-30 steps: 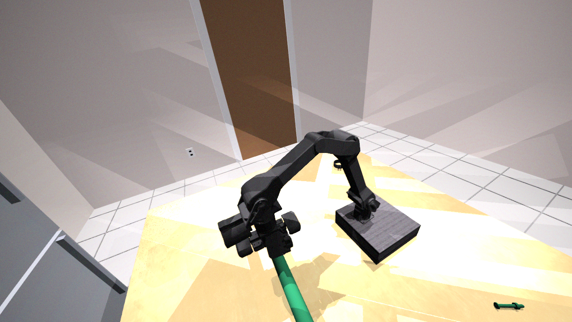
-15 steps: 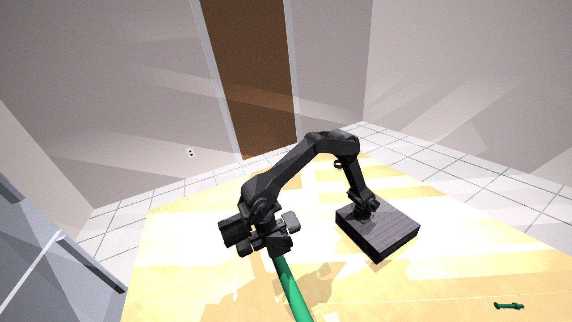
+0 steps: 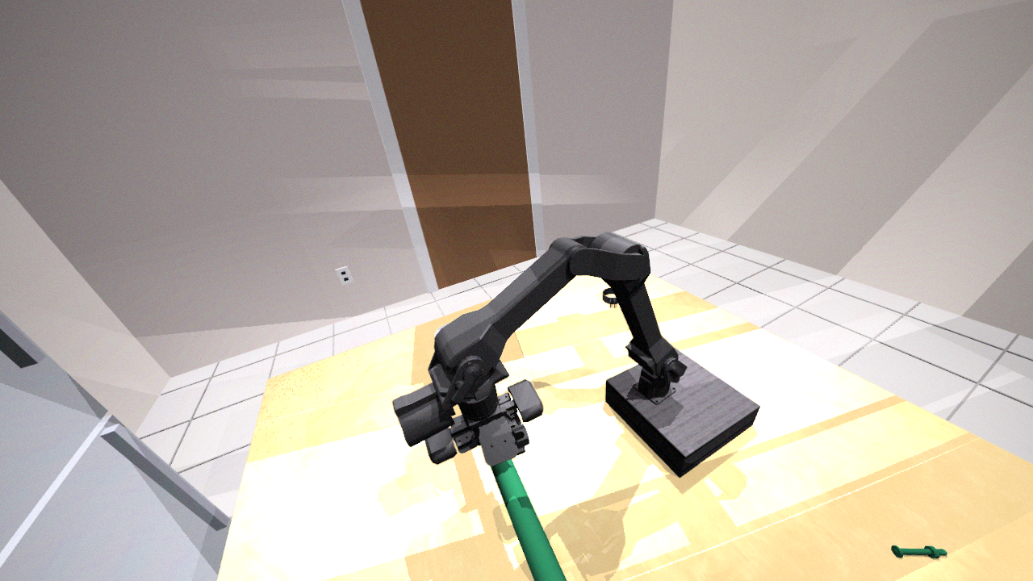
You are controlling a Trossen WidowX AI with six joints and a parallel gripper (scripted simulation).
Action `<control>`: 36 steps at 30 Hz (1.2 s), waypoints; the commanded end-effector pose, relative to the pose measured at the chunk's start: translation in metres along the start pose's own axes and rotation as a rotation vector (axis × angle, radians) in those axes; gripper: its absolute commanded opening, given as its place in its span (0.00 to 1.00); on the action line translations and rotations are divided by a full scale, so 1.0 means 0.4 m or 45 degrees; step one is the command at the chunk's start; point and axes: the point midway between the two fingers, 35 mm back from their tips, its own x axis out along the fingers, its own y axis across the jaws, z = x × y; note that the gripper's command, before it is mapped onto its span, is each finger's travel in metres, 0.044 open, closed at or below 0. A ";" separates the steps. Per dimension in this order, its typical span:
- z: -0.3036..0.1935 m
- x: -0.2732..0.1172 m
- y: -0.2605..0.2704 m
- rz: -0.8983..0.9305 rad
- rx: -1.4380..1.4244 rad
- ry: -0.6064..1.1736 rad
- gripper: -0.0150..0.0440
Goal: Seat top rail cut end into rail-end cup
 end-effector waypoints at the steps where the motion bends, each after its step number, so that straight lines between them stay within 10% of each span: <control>1: 0.000 0.000 0.000 0.000 0.000 0.000 0.25; 36: -0.028 -0.002 0.000 0.000 0.000 0.001 0.25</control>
